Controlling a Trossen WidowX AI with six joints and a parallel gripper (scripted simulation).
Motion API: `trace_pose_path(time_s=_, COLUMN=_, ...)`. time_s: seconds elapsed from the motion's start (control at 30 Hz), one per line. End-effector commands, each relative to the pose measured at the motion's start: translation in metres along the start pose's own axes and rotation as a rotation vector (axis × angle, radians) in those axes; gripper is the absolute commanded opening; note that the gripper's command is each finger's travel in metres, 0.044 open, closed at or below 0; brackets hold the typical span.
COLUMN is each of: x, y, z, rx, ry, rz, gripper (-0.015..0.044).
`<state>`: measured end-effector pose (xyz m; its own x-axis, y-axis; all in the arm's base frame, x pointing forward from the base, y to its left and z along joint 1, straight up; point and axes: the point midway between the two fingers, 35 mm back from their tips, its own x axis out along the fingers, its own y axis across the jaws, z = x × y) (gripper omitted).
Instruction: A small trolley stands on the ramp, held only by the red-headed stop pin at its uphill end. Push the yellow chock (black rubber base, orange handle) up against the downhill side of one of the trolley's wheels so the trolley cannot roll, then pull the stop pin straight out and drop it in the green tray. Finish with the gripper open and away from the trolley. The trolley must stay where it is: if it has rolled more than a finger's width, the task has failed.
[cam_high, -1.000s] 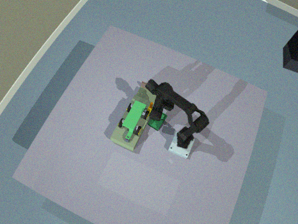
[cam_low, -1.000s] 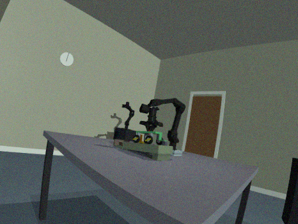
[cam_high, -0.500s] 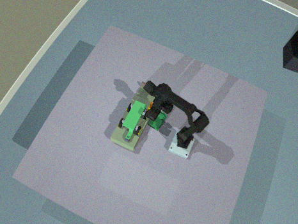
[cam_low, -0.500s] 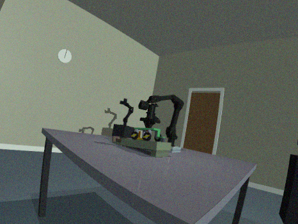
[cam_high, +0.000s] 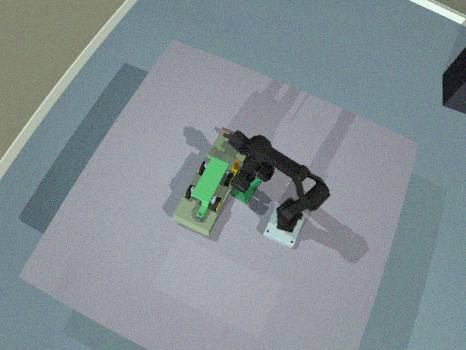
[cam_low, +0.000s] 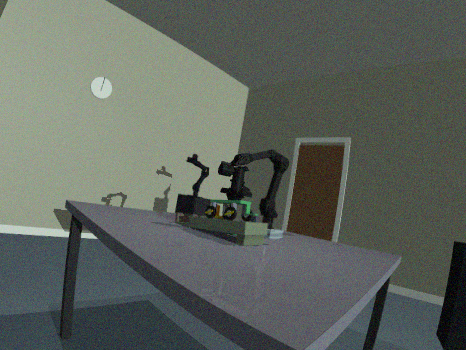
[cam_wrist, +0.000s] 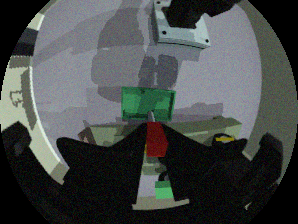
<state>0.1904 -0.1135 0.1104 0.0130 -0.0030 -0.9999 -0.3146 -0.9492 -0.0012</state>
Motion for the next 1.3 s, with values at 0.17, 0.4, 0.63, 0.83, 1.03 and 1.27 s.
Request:
trace_pose_path(time_s=0.17, x=0.018, y=0.005, z=0.001, rx=-0.003, ry=0.005, rz=0.142, gripper=0.0)
trace_pose_path(time_s=0.4, x=0.038, y=0.015, z=0.0, rx=-0.002, ry=0.008, rz=0.176, gripper=0.0)
trace_pose_path(time_s=0.63, x=0.058, y=0.026, z=0.0, rx=-0.002, ry=0.008, rz=0.177, gripper=0.0)
trace_pose_path(time_s=0.83, x=0.064, y=0.029, z=0.001, rx=-0.002, ry=0.007, rz=0.178, gripper=0.0)
trace_pose_path(time_s=1.03, x=0.064, y=0.027, z=0.001, rx=-0.002, ry=0.007, rz=0.177, gripper=0.0157)
trace_pose_path(time_s=1.27, x=0.065, y=0.022, z=0.001, rx=-0.002, ry=0.007, rz=0.177, gripper=0.019)
